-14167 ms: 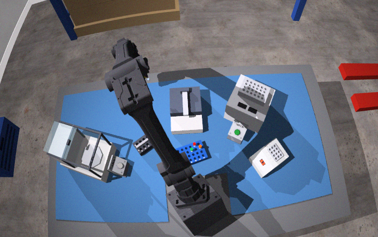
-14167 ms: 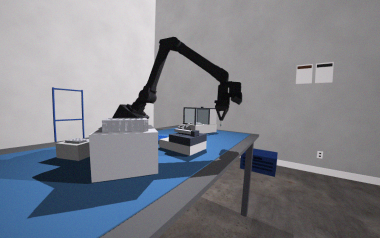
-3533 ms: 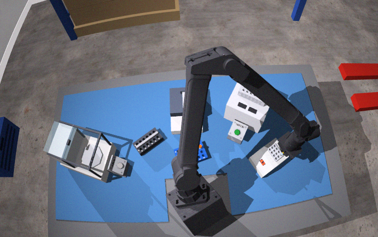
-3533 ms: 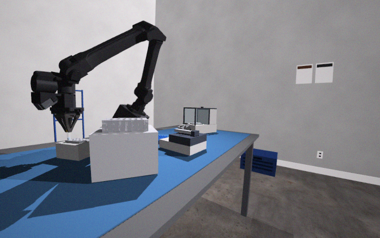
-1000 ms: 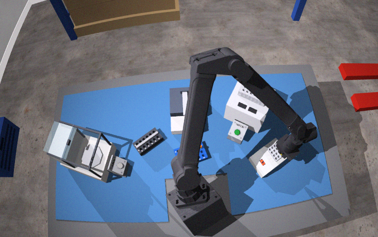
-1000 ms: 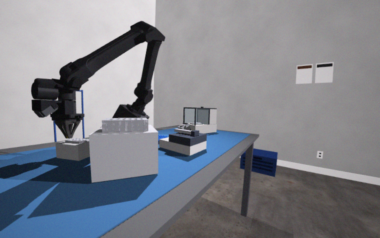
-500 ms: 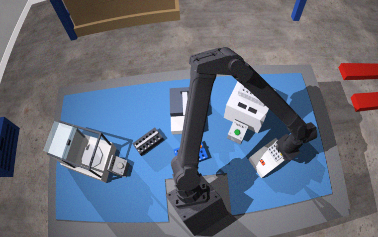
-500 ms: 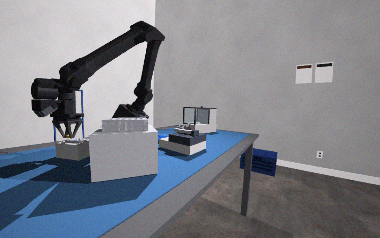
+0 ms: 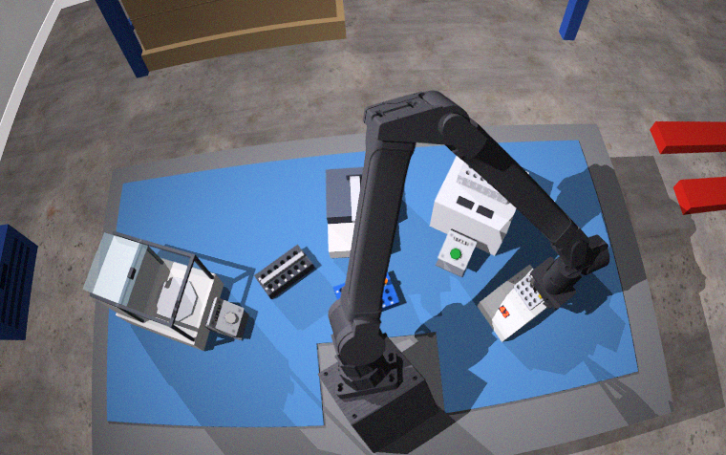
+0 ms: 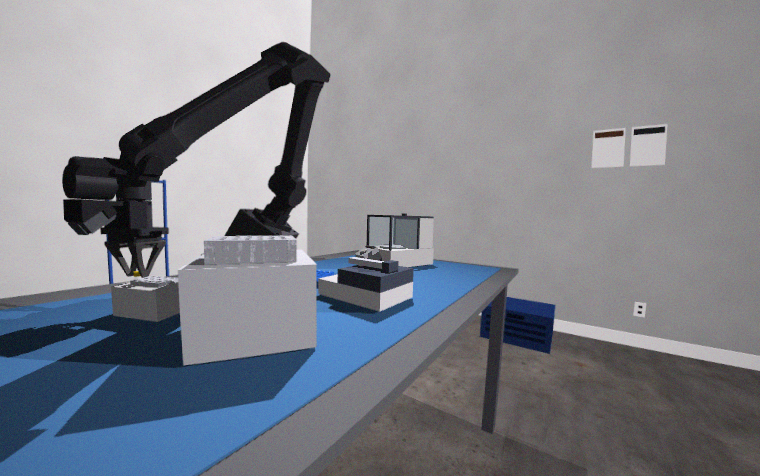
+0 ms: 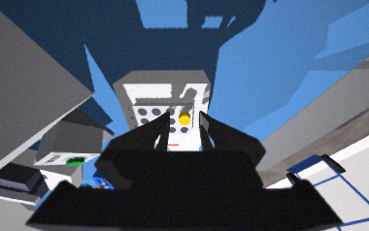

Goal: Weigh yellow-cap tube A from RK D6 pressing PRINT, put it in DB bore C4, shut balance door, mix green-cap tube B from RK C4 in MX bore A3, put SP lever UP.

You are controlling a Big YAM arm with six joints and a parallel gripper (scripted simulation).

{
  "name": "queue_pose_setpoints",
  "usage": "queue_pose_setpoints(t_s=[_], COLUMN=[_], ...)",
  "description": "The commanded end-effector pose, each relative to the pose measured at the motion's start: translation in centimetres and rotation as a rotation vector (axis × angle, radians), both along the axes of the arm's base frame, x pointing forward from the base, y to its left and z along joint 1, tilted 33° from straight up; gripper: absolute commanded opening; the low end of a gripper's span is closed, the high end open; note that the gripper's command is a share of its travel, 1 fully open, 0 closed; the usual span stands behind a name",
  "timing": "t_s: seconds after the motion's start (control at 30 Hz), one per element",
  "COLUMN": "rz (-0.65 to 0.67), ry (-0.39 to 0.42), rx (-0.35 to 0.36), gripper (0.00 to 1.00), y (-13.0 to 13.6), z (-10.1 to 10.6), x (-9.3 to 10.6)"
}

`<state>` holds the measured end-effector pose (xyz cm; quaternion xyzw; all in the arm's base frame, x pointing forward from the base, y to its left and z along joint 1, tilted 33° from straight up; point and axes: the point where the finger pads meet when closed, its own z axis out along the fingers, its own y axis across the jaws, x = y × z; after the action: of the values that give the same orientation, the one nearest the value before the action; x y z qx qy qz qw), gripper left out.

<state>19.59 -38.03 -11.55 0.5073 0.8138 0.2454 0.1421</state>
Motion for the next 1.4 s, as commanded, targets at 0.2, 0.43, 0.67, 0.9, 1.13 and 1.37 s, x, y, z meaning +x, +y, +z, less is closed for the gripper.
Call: queue_pose_setpoints(t_s=[0.2,0.43,0.67,0.9,1.13,1.37], rz=[-0.011,-0.013,0.009,-0.013,-0.013,-0.013], ry=[-0.007,-0.013,-0.002,-0.011,-0.011,-0.011], rx=[-0.03,-0.054,-0.006,-0.051,-0.053,-0.055], gripper=[0.36,0.36,0.36,0.36,0.36,0.36], y=[-0.9,-2.9,-0.9,-3.3,-3.6,-3.8], z=[1.0,2.7,1.7,3.3,4.4,5.3], x=[0.0,-0.9,-0.8,-1.7,-2.3,-2.7])
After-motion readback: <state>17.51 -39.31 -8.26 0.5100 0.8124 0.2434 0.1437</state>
